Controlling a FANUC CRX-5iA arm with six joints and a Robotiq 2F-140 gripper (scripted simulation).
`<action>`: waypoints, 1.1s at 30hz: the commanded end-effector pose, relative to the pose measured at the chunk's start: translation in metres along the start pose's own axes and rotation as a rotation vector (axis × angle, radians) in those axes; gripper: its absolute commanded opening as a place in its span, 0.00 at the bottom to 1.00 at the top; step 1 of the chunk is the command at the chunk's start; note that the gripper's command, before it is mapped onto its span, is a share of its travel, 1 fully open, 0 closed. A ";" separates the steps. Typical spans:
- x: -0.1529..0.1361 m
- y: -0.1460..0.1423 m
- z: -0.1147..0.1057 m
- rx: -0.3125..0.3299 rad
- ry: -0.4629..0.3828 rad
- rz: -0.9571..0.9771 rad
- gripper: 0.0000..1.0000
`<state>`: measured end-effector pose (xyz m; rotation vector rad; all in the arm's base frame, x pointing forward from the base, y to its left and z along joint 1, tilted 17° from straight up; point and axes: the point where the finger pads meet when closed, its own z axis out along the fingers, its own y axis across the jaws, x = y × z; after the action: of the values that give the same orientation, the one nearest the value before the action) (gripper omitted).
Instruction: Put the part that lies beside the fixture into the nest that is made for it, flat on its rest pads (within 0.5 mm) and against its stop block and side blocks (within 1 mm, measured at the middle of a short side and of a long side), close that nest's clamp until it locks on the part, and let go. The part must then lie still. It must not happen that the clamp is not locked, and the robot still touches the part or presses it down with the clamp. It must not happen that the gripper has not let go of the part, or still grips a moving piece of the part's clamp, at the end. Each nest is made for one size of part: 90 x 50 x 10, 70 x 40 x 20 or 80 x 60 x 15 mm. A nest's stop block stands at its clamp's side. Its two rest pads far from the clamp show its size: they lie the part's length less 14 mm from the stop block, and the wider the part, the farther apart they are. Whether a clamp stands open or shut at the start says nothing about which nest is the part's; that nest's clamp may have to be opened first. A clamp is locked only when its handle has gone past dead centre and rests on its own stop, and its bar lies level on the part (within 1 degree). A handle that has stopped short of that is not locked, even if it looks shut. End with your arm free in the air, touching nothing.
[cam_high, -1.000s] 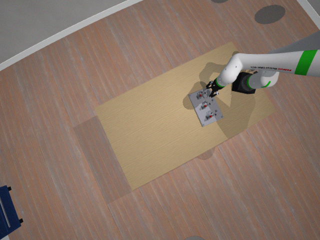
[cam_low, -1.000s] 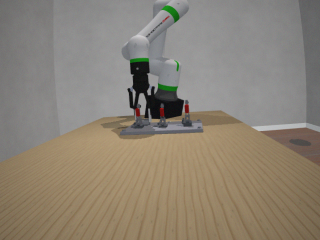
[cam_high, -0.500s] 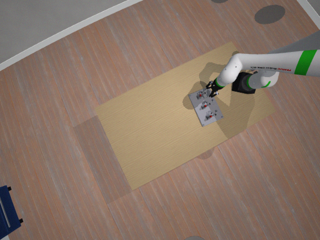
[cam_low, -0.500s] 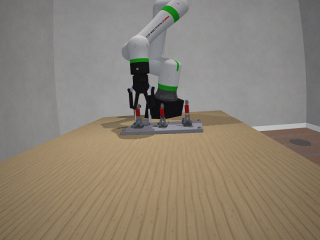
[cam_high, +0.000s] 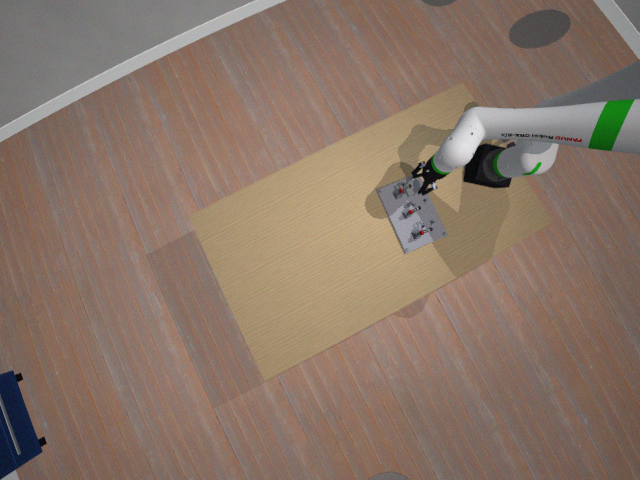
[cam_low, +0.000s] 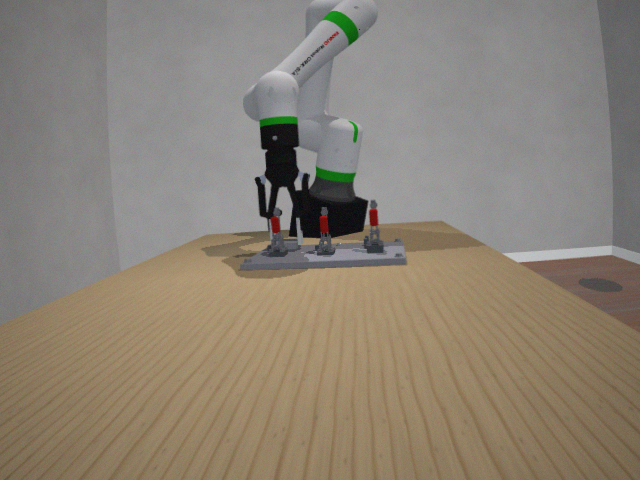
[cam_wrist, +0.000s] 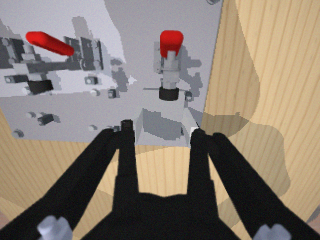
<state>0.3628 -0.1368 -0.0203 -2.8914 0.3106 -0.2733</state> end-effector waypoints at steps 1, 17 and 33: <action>0.000 0.000 0.000 0.000 0.000 0.000 0.00; 0.002 0.002 0.000 0.000 0.000 0.000 0.00; 0.002 0.002 0.000 0.000 0.000 0.000 0.58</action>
<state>0.3646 -0.1394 -0.0204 -2.8914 0.3106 -0.2734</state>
